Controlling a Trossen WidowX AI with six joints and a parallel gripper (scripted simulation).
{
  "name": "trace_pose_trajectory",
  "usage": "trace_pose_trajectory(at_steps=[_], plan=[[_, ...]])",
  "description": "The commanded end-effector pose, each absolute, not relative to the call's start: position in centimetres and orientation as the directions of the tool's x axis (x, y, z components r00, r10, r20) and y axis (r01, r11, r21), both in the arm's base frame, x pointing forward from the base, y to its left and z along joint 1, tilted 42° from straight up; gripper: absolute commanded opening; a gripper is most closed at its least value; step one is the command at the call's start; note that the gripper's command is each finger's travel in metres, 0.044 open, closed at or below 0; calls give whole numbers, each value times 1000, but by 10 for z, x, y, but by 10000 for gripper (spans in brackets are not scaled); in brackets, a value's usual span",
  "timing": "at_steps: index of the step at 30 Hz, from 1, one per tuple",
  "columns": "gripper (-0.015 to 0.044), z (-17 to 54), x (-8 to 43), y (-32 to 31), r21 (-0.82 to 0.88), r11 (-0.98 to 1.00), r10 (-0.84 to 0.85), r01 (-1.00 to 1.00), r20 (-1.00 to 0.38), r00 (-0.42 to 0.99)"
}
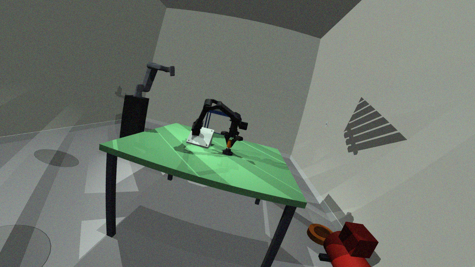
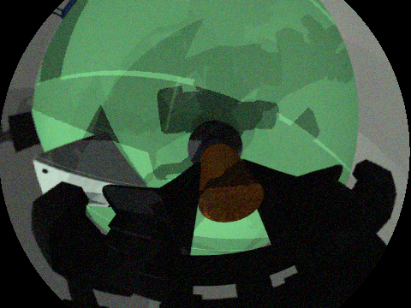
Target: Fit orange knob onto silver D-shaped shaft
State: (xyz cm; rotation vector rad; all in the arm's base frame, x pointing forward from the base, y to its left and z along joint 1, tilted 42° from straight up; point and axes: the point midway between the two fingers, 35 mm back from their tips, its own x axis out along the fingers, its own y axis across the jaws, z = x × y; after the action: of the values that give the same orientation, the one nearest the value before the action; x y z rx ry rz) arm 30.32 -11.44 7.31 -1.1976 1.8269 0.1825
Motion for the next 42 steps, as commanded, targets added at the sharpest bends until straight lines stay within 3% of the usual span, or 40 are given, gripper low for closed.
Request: trace_pose_trajectory(at_steps=[1,9,16,42], plan=[[0,73,305,-115,-334,514,-654,-790,-749,-109],[0,77,305,-113,-339,518,-654,-785,-749,-109],[0,78,306,-114,-446,618,-654,-648,-749,-109],[0,73,303,-115,-446,618,-654,-648,-748,-109]])
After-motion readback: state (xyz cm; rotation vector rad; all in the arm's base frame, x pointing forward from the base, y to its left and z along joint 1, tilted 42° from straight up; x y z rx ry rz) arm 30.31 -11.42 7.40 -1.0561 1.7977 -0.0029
